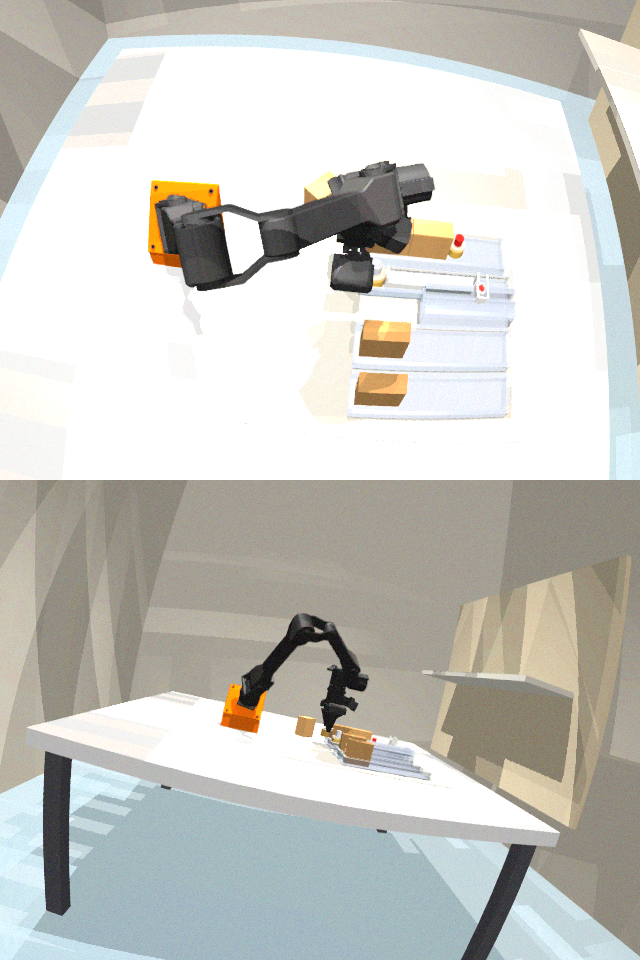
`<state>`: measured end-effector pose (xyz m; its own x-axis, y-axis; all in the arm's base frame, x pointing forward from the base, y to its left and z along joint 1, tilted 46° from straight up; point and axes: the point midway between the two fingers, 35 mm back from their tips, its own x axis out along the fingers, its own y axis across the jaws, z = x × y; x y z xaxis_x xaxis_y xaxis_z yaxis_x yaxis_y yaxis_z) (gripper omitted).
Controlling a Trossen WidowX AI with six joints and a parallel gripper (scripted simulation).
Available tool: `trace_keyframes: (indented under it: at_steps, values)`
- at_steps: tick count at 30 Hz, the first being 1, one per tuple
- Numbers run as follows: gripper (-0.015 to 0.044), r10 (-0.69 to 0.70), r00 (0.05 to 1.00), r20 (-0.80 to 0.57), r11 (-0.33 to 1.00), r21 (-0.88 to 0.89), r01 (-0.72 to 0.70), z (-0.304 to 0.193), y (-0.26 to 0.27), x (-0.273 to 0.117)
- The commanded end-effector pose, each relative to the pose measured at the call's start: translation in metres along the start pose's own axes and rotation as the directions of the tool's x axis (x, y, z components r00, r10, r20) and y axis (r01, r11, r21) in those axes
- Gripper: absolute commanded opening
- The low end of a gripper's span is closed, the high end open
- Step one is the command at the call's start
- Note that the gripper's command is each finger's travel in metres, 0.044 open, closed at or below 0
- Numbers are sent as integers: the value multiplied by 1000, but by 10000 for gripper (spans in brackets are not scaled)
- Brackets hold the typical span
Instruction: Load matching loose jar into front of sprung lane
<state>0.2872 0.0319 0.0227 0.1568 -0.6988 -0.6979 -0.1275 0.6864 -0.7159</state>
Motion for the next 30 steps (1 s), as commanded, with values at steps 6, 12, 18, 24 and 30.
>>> trace_keyframes:
  at_steps: [6, 12, 18, 24, 30]
  values:
    - [0, -4, 1000, 0, 1000, -6, 4, 4, 0, 1]
    - [0, -4, 1000, 1, 1000, -6, 4, 7, 1, 1]
    - [0, -4, 1000, 1, 1000, -6, 4, 9, 1, 1]
    - [0, -4, 1000, 1, 1000, -6, 4, 11, 1, 1]
    - [0, -4, 1000, 1, 1000, -6, 4, 14, 1, 1]
